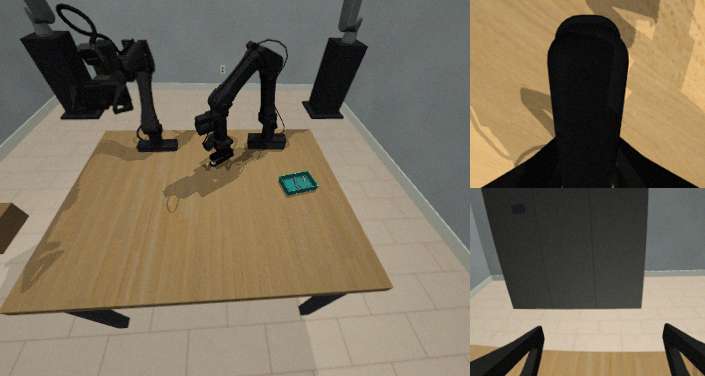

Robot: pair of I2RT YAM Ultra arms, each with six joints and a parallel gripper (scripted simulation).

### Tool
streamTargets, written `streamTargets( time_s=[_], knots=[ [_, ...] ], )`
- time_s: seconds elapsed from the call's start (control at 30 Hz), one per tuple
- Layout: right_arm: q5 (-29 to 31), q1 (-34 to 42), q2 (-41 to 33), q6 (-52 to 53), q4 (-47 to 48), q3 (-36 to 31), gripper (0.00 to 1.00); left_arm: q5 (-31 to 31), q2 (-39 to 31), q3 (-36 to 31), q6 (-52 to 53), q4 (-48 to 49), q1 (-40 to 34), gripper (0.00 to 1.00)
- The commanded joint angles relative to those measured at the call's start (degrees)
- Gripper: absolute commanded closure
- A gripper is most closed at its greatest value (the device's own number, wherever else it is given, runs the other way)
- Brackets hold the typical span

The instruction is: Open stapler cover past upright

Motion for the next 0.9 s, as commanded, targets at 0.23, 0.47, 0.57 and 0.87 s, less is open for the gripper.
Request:
streamTargets(
  time_s=[0.23,0.47,0.57,0.87],
  knots=[
    [0.46,0.37,0.33,-0.16,-0.08,1.56,0.0,-1.04,-1.5,0.35,23.81,1.0,-0.66,0.78],
    [0.46,0.37,0.33,-0.16,-0.08,1.56,0.0,-1.17,-1.65,-0.43,42.03,1.27,-0.88,0.78],
    [0.46,0.37,0.33,-0.16,-0.08,1.56,0.0,-1.23,-1.75,-0.54,48.92,1.41,-0.81,0.78],
    [0.46,0.37,0.33,-0.16,-0.08,1.56,0.0,-1.06,-2.02,-0.88,65.82,1.81,-0.72,0.78]
  ],
)
